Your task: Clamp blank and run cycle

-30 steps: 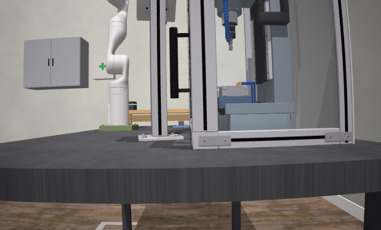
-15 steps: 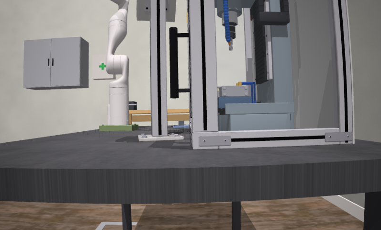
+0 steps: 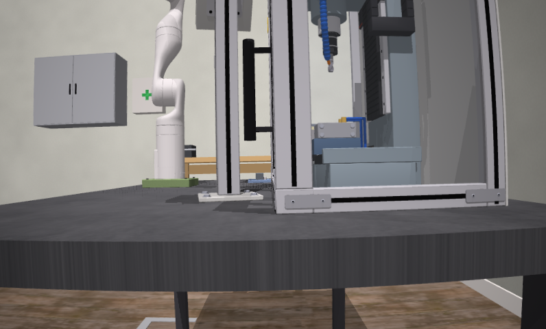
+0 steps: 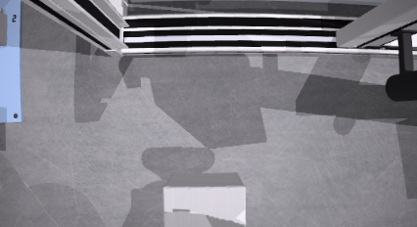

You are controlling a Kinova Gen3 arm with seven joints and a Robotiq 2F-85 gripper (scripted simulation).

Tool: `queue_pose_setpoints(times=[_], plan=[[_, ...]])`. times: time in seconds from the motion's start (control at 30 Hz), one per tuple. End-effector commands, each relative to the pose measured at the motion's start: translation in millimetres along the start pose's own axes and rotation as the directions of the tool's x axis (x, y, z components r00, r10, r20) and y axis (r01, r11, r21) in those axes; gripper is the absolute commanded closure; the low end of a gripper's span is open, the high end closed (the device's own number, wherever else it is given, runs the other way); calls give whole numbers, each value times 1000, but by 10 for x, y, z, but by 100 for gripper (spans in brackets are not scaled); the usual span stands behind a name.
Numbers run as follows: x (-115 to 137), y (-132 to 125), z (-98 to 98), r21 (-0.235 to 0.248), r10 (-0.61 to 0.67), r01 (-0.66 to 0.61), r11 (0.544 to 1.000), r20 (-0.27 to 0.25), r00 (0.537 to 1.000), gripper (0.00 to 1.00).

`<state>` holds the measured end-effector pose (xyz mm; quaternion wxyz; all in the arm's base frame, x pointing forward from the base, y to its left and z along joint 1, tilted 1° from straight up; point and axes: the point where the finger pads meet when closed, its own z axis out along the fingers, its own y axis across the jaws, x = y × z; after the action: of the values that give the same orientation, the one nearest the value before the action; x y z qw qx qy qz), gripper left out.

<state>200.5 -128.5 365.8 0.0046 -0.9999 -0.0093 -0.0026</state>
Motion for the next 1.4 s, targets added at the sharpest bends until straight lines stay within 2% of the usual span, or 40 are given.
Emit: queue_pose_setpoints(times=[0.0,0.4,0.57,0.97,1.13,1.37], plan=[[4,341,-117,0,0,0,1000,0,1000,90],[4,341,-117,0,0,0,1000,0,1000,90],[4,367,382,0,0,0,1000,0,1000,90],[4,367,382,0,0,0,1000,0,1000,90],[4,393,881,0,0,0,1000,0,1000,90],[4,393,881,0,0,0,1000,0,1000,90]])
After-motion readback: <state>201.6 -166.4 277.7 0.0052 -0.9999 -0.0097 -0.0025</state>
